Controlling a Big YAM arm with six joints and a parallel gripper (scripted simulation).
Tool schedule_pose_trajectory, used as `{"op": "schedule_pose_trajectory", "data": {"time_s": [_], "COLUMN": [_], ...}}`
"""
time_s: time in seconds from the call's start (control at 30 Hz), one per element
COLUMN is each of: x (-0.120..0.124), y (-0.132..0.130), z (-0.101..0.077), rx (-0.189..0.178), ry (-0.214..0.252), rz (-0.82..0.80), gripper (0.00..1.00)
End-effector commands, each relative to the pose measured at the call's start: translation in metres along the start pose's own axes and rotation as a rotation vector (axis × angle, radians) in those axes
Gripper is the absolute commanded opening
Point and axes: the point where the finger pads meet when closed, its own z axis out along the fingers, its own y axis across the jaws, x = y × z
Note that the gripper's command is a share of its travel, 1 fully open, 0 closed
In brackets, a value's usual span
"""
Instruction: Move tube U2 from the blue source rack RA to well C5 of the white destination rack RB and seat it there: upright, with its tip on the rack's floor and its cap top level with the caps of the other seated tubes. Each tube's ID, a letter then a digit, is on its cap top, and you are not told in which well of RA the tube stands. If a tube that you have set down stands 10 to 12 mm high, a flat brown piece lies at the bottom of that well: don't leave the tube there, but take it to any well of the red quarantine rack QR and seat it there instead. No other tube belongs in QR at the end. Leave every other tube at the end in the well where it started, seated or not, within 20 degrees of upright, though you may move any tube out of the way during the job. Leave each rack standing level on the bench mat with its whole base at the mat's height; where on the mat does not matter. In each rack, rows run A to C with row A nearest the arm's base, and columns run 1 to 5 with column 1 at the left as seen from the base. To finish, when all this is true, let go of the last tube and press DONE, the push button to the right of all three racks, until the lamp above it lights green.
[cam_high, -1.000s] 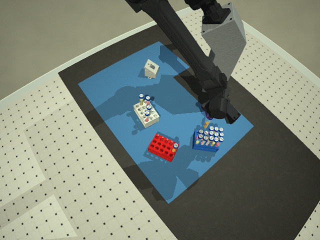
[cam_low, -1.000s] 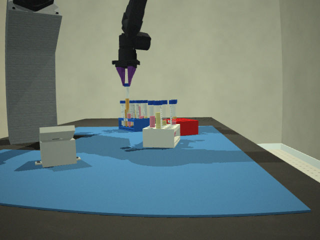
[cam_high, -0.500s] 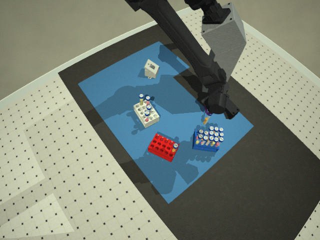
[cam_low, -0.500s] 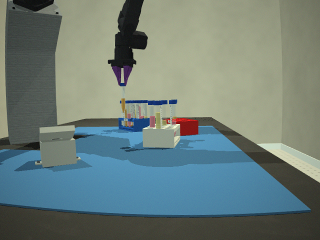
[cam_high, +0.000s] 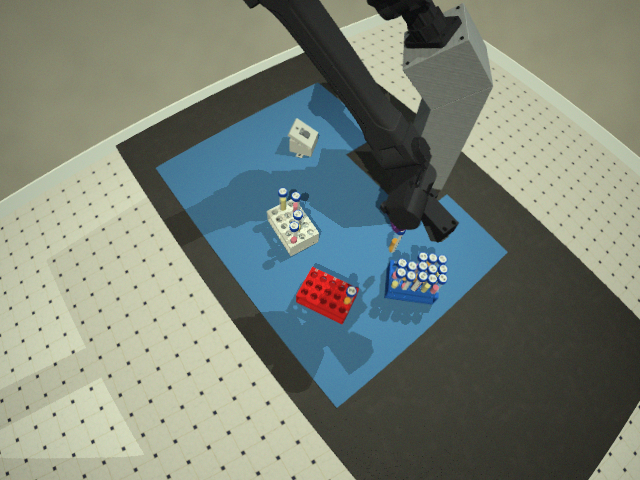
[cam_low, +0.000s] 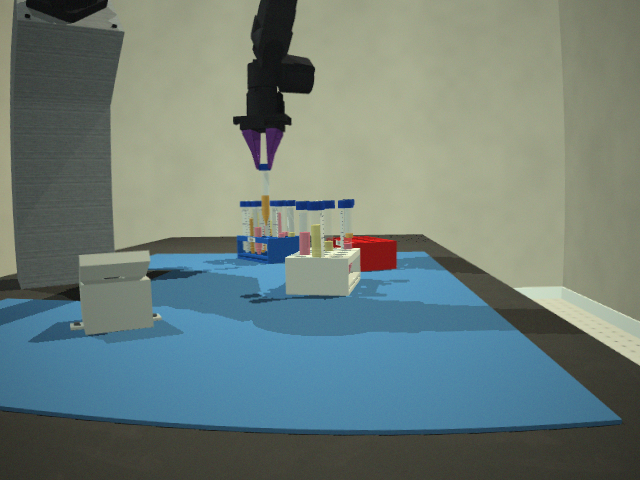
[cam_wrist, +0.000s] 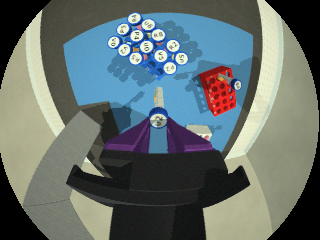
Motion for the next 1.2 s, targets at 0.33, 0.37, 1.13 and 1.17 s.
{"op": "schedule_pose_trajectory", "data": {"time_s": [0.33,0.37,1.13,1.17], "x": [0.021,0.021,0.055,0.056], "y": [-0.047,-0.047,-0.112,-0.113], "z": [-0.003,-0.003,-0.005,-0.005], "rx": [0.006,0.006,0.011,0.012], "ry": [-0.004,-0.004,-0.003,-0.003], "rz": [-0.005,-0.005,-0.003,0.052], "gripper": [0.0,0.0,0.0,0.0]}}
